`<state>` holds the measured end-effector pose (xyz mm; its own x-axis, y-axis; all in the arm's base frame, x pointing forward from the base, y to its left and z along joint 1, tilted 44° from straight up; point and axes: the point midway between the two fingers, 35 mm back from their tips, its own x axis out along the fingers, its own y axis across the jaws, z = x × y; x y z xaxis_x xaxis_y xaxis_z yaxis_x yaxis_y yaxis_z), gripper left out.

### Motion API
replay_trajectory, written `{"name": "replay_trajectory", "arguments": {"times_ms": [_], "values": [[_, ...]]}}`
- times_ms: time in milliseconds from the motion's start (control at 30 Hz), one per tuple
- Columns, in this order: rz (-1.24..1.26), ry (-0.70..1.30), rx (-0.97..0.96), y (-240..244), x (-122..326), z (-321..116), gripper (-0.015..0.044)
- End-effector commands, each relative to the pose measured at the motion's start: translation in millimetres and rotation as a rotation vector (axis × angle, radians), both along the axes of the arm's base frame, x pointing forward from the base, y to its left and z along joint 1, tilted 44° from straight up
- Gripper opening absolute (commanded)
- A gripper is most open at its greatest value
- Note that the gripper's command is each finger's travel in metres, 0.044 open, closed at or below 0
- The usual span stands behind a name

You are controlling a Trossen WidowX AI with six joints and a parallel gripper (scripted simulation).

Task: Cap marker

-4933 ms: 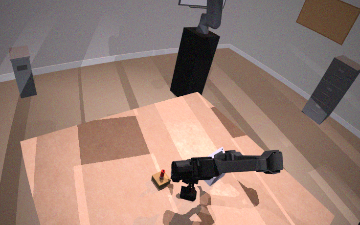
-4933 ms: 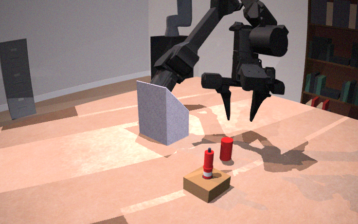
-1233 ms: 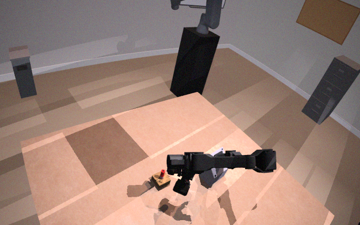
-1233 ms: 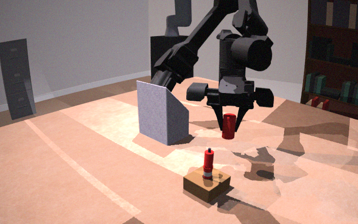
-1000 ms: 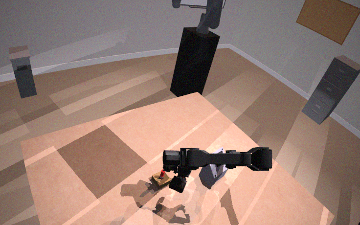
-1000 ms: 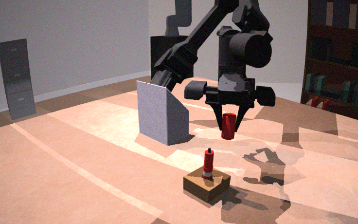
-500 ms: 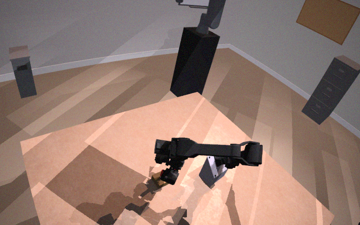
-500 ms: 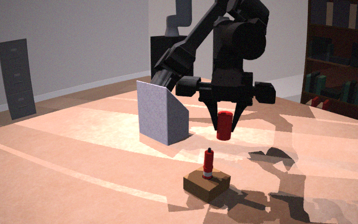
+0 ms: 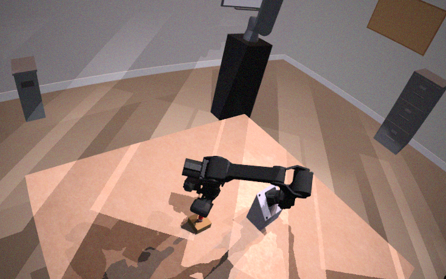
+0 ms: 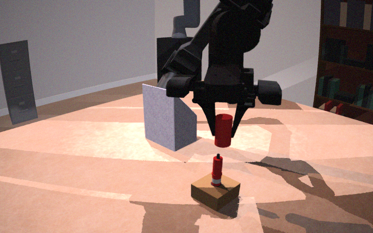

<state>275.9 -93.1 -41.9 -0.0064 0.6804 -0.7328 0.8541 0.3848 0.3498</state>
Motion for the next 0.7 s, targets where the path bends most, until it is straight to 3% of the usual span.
{"name": "replay_trajectory", "arguments": {"times_ms": [0,667], "values": [[0.006,0.002,0.003,-9,0,-5,0.0],[0.006,0.001,0.003,6,1,-22,0.0]]}}
